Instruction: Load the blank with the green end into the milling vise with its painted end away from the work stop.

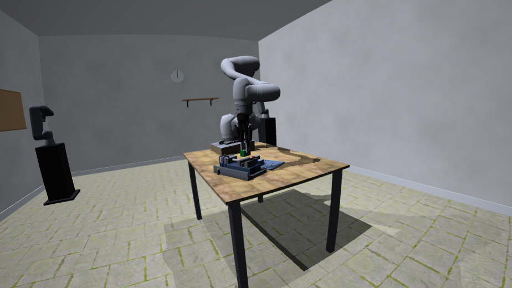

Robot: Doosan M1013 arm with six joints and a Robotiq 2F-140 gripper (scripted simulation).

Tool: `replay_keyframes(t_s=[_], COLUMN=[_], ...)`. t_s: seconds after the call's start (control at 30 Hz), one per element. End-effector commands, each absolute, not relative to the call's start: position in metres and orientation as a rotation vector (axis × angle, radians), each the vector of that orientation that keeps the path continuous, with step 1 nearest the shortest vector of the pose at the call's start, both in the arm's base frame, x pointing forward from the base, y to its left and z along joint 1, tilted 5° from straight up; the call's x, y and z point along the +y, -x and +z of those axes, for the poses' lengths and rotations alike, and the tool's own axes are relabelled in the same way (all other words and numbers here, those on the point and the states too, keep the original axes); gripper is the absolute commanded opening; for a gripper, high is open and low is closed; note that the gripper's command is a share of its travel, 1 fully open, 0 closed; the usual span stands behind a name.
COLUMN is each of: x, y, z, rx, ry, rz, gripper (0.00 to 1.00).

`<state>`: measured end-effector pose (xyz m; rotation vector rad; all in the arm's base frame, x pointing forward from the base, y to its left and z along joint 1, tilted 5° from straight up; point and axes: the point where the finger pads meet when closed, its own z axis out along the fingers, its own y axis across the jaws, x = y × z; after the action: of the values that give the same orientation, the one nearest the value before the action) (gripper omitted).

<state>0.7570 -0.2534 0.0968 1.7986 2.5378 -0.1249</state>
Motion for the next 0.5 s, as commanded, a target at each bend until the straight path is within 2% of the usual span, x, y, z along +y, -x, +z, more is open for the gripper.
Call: replay_keyframes(t_s=[0.0, 0.47], x=[-0.2528, -0.2484], y=[-0.7567, -0.7542], z=[0.0969, 0.0968], rx=[2.538, 2.538], ry=[-1.799, -1.799], rz=[-0.125, -0.125], gripper=[0.00, 0.00])
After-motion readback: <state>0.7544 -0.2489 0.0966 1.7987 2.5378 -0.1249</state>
